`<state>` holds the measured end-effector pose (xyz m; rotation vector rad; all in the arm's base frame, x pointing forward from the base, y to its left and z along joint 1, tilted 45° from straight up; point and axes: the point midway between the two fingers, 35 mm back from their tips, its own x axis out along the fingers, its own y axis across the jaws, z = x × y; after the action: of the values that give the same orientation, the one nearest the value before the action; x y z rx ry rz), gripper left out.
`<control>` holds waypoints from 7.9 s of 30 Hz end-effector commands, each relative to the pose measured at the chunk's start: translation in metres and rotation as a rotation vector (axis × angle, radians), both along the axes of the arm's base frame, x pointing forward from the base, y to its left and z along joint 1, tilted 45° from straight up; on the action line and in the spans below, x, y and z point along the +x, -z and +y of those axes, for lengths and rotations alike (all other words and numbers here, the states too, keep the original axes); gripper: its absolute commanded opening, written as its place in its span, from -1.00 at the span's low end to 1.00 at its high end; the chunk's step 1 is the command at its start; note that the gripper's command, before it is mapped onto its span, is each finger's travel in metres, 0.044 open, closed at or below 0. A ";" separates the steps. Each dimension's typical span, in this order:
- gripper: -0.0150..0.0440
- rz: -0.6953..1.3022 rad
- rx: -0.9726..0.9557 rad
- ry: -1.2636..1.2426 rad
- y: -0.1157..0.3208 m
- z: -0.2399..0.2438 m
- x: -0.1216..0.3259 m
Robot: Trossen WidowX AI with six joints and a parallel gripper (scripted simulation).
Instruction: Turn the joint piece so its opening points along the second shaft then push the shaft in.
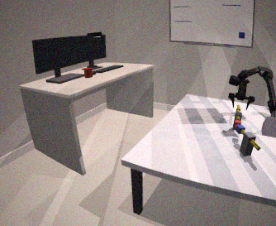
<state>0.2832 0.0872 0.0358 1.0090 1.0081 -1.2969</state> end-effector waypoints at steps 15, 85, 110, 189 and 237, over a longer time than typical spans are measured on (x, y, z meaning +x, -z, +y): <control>1.00 0.141 -0.172 -0.469 -0.047 -0.051 0.012; 1.00 0.339 -0.506 -0.444 -0.131 -0.194 0.001; 1.00 0.078 -0.527 0.074 -0.112 -0.217 0.001; -0.26 0.076 -0.525 0.078 -0.092 -0.234 -0.002; -0.26 0.076 -0.524 0.078 -0.092 -0.234 -0.002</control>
<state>0.2815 -0.1468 0.1277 0.6028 0.6335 -1.5667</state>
